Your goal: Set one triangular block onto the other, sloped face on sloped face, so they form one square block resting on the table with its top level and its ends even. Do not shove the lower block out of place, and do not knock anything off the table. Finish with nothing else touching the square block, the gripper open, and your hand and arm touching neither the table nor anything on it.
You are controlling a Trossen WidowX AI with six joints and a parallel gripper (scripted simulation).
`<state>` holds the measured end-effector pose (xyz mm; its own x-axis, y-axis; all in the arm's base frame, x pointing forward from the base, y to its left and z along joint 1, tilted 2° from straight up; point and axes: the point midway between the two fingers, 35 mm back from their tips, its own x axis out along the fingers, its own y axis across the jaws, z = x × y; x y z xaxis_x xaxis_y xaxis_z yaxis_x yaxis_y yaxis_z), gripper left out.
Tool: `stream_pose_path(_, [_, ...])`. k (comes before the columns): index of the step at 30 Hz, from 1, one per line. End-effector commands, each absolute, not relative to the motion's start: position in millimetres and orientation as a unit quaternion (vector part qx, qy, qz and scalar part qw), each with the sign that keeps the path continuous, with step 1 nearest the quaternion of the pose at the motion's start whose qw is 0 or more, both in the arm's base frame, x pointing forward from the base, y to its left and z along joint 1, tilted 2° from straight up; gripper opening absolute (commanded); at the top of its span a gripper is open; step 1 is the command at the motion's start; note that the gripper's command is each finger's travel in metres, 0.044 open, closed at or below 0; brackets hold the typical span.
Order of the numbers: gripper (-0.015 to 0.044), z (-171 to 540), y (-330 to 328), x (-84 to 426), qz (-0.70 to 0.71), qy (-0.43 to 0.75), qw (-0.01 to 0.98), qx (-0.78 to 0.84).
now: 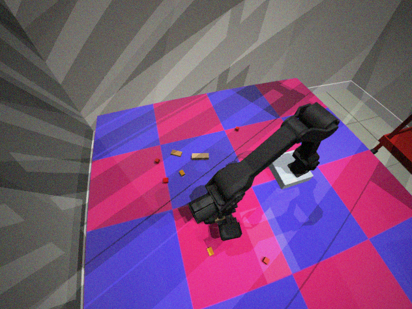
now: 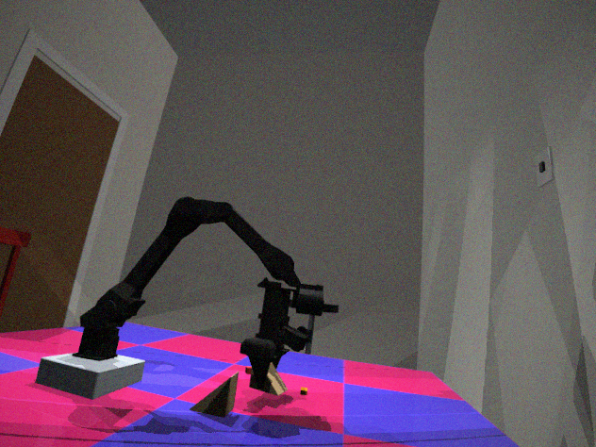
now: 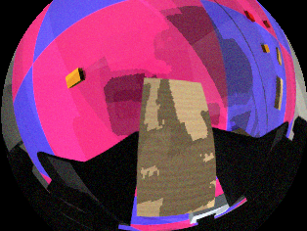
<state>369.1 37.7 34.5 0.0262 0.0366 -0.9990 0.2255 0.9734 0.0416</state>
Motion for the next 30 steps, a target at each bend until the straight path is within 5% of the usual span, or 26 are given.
stream_pose_path(1, [0.0,38.4,37.5,370.0,-0.065,0.693,0.712,0.094])
stream_pose_path(30, [0.0,35.1,38.3,368.6,0.115,0.688,0.711,-0.094])
